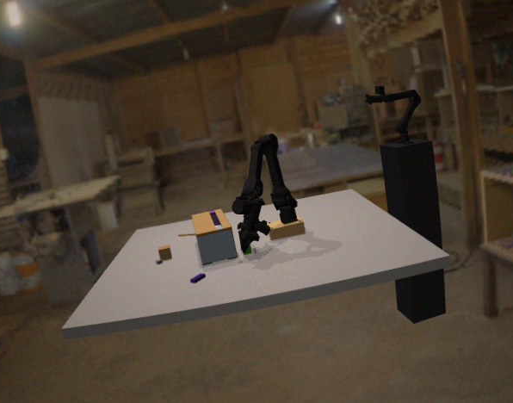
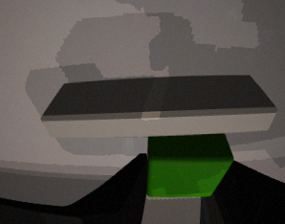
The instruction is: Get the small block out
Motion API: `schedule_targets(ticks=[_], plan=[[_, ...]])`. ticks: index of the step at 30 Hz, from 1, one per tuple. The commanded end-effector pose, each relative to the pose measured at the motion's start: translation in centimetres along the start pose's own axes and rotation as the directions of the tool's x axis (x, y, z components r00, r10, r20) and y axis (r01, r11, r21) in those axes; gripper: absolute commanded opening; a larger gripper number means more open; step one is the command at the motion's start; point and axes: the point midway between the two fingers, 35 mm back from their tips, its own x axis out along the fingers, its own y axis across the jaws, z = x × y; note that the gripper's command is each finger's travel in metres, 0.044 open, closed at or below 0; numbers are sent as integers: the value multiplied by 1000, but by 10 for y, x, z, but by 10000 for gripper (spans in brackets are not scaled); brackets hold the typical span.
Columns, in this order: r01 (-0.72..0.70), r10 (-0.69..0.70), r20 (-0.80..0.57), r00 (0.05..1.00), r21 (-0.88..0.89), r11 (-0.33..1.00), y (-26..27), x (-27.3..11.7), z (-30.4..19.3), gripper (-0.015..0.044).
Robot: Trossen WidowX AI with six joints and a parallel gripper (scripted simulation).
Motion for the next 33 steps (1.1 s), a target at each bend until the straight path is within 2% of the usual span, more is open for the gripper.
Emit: schedule_targets(ticks=[1,4,12,19,33], plan=[[4,-4,4,1000,-3,1000,0,0,1,81],[4,-4,3,1000,-3,1000,-1,-7,-4,3],[1,-1,0,1000,0,1000,-1,-53,-24,0],[15,-15,1,1000,-12,1000,1,-62,-30,0],[120,-123,-12,992,-140,983,21,-109,-58,0]])
